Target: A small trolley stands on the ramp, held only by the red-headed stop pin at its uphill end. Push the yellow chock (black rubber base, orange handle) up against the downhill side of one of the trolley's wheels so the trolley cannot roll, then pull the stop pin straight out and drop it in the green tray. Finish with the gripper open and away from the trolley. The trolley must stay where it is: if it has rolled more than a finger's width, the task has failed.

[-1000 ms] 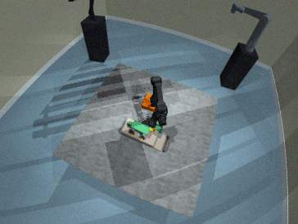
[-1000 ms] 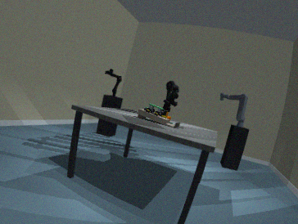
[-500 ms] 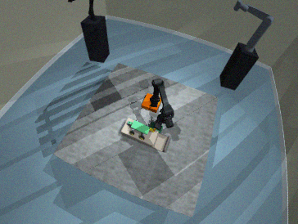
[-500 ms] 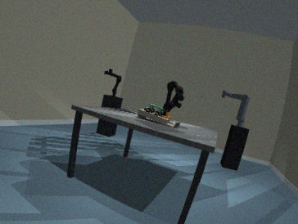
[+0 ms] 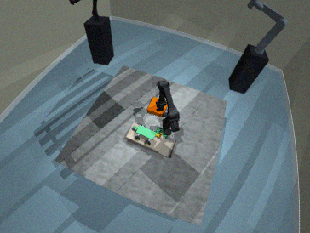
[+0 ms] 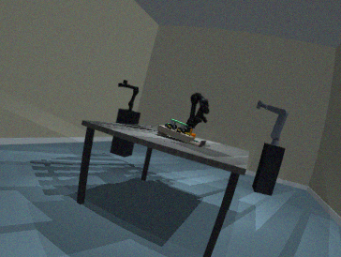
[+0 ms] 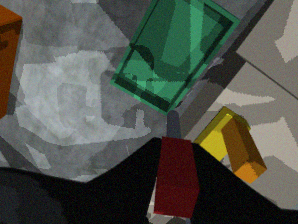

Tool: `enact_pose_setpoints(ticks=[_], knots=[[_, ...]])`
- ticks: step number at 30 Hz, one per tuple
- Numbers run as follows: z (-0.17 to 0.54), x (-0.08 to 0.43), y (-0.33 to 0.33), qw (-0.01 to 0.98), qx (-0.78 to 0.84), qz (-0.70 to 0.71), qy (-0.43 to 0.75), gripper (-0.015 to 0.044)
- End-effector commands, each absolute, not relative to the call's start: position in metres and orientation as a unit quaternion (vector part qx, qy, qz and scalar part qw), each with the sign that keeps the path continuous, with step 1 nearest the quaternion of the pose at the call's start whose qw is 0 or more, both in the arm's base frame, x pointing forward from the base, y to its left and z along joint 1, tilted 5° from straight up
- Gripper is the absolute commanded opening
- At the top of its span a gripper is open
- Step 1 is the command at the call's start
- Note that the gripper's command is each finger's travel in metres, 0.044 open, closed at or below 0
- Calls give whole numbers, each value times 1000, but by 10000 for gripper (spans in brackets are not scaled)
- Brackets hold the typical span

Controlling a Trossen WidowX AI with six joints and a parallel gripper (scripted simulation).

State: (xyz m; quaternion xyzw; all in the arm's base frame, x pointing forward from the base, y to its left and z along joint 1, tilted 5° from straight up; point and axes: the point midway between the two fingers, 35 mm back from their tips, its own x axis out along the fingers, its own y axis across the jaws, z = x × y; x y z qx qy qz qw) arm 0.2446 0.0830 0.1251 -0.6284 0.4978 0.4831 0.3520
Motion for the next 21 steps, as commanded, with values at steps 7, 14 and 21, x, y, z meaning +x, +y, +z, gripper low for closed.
enact_pose_setpoints(ticks=[7,14,21], knots=[[126,243,80,277,-668,561,402,0],[126,243,79,218,-690,607,328,0],[126,243,78,157,-707,644,248,0]])
